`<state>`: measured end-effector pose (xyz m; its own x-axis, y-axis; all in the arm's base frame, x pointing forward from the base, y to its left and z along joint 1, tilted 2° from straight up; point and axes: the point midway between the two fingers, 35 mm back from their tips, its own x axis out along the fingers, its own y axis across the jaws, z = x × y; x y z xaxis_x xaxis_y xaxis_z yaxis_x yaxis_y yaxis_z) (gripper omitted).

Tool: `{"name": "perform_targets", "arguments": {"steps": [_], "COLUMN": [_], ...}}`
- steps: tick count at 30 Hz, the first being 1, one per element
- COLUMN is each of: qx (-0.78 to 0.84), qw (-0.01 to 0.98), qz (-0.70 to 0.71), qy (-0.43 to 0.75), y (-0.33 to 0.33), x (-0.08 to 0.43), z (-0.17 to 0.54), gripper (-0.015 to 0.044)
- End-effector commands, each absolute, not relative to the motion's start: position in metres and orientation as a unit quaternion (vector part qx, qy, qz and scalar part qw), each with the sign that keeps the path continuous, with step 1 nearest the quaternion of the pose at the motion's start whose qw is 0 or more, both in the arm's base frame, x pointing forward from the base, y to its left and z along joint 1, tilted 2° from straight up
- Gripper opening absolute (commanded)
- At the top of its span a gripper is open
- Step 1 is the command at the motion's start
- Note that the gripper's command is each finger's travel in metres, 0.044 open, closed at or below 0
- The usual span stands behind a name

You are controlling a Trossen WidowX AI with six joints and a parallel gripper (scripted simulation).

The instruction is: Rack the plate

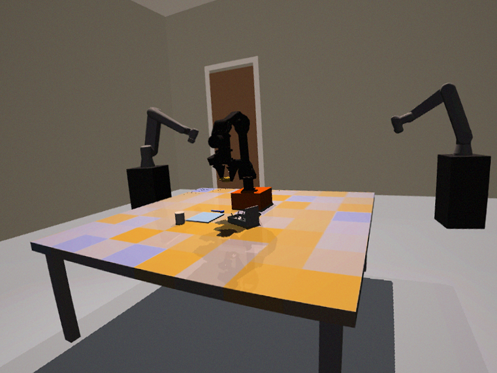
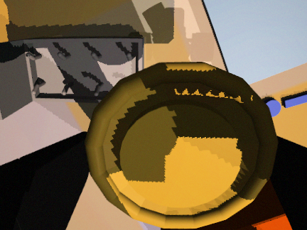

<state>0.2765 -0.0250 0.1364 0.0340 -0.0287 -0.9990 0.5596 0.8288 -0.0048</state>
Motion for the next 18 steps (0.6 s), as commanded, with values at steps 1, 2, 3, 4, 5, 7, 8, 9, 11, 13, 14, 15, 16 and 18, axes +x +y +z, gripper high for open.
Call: {"name": "perform_targets", "arguments": {"steps": [1,2,3,4,5,7,8,9,11,13,14,15,16,18], "qx": [0.208,0.212,0.216,0.22,0.224,0.232,0.235,0.238,0.244,0.25,0.252,0.254,0.256,0.26], "qw": [0.69,0.692,0.696,0.7,0.703,0.711,0.714,0.718,0.726,0.734,0.738,0.742,0.746,0.754], "qz": [-0.212,-0.204,-0.194,-0.184,-0.174,-0.153,-0.143,-0.133,-0.112,-0.091,-0.081,-0.071,-0.06,-0.04], "qy": [0.66,0.659,0.657,0.654,0.652,0.646,0.643,0.64,0.633,0.625,0.621,0.616,0.611,0.602], "y": [-0.023,-0.022,-0.021,-0.02,-0.02,-0.019,-0.018,-0.018,-0.017,-0.016,-0.016,-0.016,-0.015,-0.015], "x": [0.277,0.281,0.285,0.289,0.293,0.302,0.306,0.31,0.317,0.324,0.328,0.331,0.334,0.341], "z": [0.132,0.128,0.124,0.119,0.115,0.107,0.103,0.099,0.091,0.084,0.081,0.077,0.074,0.067], "gripper": [0.0,0.0,0.0,0.0,0.0,0.0,0.0,0.0,0.0,0.0,0.0,0.0,0.0,0.0]}}
